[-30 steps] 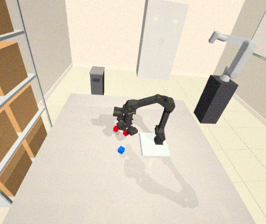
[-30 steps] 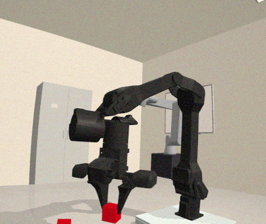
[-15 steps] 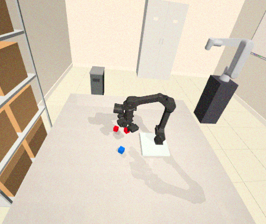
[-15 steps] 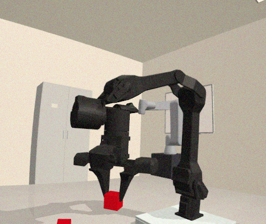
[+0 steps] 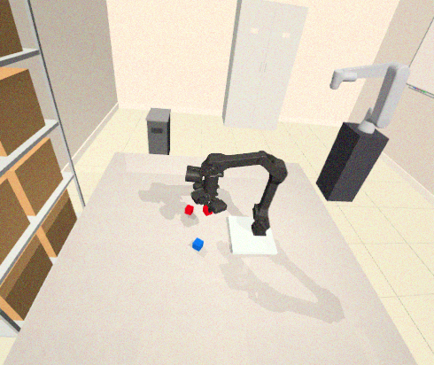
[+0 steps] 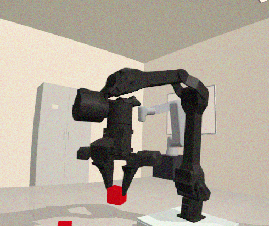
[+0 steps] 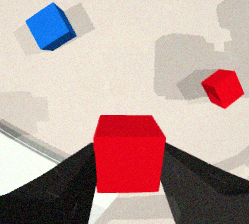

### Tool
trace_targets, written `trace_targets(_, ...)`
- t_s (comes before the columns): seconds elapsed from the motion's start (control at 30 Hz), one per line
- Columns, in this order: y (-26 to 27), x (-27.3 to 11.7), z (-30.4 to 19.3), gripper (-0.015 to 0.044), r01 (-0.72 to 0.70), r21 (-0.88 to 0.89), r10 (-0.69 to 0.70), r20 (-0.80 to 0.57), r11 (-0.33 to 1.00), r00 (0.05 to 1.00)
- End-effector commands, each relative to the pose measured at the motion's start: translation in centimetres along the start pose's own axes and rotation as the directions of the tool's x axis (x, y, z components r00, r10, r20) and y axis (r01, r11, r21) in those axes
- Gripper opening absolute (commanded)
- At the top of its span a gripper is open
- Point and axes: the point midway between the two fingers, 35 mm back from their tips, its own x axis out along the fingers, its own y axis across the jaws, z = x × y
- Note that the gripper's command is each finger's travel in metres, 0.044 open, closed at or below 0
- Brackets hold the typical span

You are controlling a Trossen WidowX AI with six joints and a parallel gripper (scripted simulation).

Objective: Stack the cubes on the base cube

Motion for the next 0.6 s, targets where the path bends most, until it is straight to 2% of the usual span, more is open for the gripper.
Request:
trace_targets(0.0,0.2,0.1,0.6,0.0105,-0.002,0.090,0.001,0.005,0.996,1.000)
trace_targets(0.27,0.9,0.5,1.8,0.0105,-0.003,0.317,0.001,0.006,0.949,1.000)
trace_targets(0.57,1.7,1.1,3.1,0.0105,-0.006,0.551,0.002,0.008,0.835,1.000)
